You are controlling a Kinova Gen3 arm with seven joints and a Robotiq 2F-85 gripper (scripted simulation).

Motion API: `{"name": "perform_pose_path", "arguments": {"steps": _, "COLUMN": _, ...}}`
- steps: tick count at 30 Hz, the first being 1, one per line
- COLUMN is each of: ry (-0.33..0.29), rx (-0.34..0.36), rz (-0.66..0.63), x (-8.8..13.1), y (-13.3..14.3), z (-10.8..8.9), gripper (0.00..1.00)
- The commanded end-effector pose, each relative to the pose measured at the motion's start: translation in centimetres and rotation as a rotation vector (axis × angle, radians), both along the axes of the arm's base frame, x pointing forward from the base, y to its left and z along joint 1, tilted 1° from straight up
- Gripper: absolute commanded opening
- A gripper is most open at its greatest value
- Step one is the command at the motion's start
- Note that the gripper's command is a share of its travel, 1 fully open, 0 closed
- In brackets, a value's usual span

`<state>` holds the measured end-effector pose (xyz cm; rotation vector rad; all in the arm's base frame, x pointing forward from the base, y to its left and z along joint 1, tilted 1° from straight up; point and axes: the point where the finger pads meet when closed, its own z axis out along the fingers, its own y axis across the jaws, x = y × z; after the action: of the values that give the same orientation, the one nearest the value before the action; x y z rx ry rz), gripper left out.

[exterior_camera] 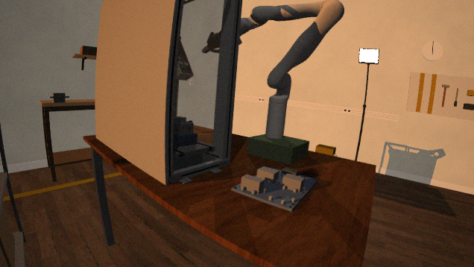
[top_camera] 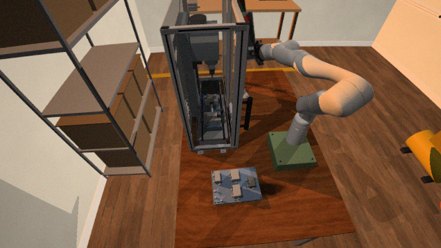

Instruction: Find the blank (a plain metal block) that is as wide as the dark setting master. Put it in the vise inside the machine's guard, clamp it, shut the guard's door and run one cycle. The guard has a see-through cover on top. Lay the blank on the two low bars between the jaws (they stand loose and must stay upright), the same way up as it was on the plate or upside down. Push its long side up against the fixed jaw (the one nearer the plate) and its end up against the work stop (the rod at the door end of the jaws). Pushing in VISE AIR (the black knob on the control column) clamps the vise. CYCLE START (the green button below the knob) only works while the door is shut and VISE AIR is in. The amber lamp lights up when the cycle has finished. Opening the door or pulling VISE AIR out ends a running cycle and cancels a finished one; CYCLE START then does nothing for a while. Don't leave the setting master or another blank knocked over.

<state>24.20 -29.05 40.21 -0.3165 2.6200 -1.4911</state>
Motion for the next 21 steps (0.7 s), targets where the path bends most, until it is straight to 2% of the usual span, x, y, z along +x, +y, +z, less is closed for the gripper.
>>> {"name": "perform_pose_path", "arguments": {"steps": 1, "ry": 0.0, "rx": -0.001, "rz": 0.0, "x": 0.3, "y": -1.4, "z": -0.8, "gripper": 0.1}}
{"name": "perform_pose_path", "arguments": {"steps": 3, "ry": -0.001, "rx": -0.001, "rz": 0.0, "x": 0.6, "y": -2.4, "z": -1.4, "gripper": 0.1}}
{"name": "perform_pose_path", "arguments": {"steps": 15, "ry": -0.001, "rx": -0.001, "rz": 0.0, "x": 0.6, "y": -2.4, "z": -1.4, "gripper": 0.1}}
{"name": "perform_pose_path", "arguments": {"steps": 21, "ry": -0.001, "rx": -0.001, "rz": 0.0, "x": 1.2, "y": -4.9, "z": -2.9, "gripper": 0.1}}
